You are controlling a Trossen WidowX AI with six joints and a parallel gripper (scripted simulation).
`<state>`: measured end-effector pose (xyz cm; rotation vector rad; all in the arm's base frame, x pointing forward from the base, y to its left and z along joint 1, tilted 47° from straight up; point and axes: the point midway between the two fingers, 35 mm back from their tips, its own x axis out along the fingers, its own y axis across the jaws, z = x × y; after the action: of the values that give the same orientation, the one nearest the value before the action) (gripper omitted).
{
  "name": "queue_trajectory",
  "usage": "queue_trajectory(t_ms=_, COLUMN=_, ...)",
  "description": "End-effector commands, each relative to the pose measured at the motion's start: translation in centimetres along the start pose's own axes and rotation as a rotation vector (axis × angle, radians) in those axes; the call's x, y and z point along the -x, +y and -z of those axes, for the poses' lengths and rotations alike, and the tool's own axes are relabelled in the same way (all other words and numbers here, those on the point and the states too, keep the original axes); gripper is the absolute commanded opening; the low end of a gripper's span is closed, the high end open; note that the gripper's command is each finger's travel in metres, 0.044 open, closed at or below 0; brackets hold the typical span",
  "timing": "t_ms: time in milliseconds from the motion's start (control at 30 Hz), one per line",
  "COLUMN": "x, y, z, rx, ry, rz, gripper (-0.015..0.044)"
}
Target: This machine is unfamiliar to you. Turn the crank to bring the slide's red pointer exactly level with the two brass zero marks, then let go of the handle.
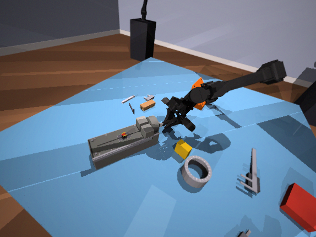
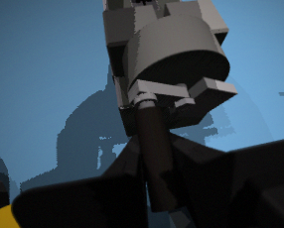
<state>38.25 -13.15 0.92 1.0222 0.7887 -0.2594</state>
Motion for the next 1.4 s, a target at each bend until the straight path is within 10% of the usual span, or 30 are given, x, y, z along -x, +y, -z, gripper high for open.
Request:
queue_trajectory(t_ms=0, x=0.2, y=-0.2, z=-0.2, rx=-0.001, ry=-0.002, rz=0.001, gripper=0.0)
queue_trajectory(t_ms=1367, x=1.2, y=-1.7, z=-1.1, rx=0.0, ry=-0.002, rz=0.002, gripper=0.0)
